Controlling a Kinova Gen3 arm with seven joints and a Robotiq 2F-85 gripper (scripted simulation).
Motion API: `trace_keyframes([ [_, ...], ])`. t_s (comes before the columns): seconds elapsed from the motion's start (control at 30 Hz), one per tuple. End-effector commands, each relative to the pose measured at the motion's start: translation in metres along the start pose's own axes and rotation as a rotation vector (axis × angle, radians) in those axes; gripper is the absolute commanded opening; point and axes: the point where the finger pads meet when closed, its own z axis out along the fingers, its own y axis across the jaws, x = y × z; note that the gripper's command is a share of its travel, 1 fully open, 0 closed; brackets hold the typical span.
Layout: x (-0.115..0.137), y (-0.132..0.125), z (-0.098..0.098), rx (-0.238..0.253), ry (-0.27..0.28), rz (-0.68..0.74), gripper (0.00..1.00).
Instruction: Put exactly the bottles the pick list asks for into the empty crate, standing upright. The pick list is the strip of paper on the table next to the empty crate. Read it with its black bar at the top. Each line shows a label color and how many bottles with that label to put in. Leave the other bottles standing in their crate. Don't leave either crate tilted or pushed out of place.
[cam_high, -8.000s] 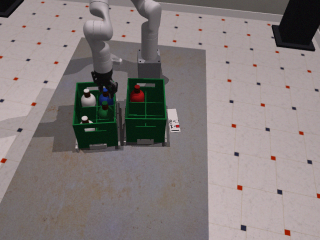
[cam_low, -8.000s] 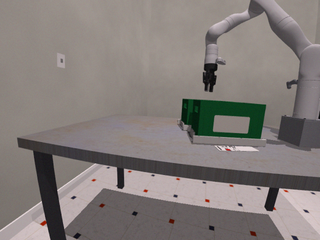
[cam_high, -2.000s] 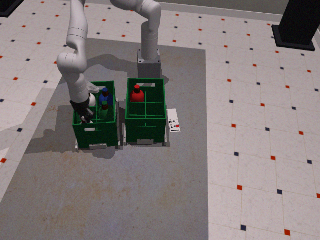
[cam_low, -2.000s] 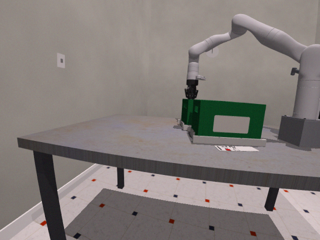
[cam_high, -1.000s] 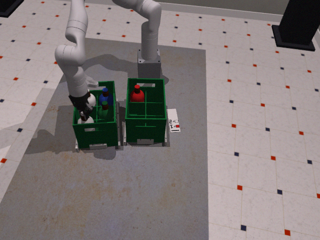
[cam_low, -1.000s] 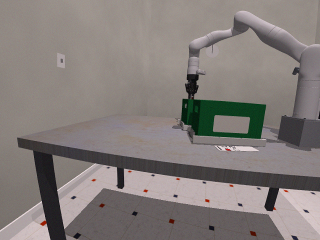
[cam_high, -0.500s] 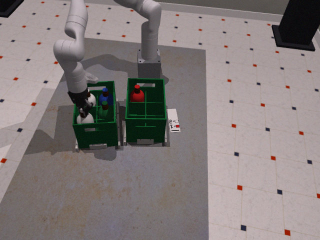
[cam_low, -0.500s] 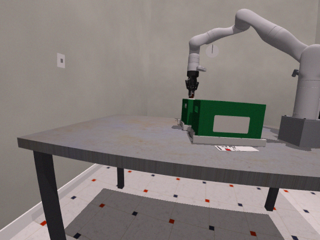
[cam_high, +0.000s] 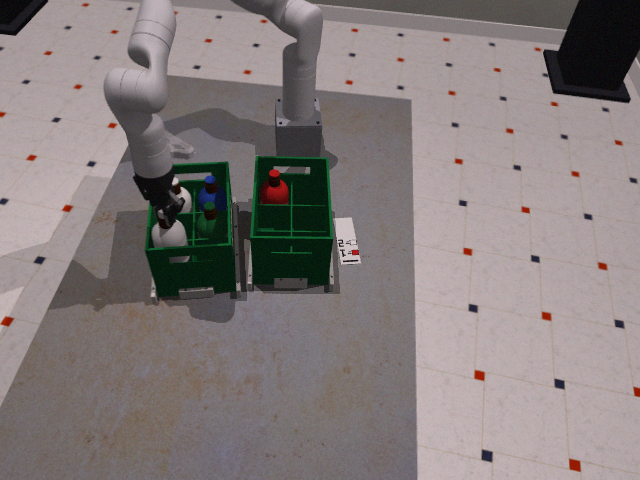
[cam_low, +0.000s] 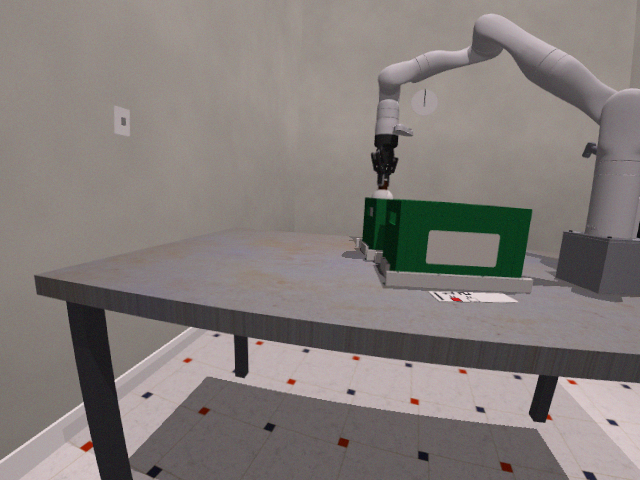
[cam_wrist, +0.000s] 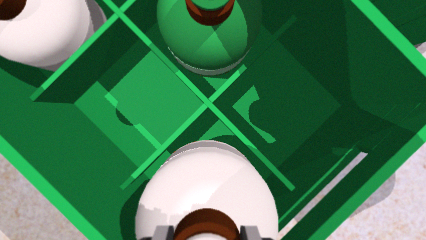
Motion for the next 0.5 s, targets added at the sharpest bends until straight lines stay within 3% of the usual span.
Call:
trace_keyframes([
  [0.0, -0.001, 0.0, -0.005, 0.0, -0.003, 0.0, 0.1],
  [0.47, -0.001, 0.0, -0.025, 0.0, -0.003, 0.0, 0.1],
])
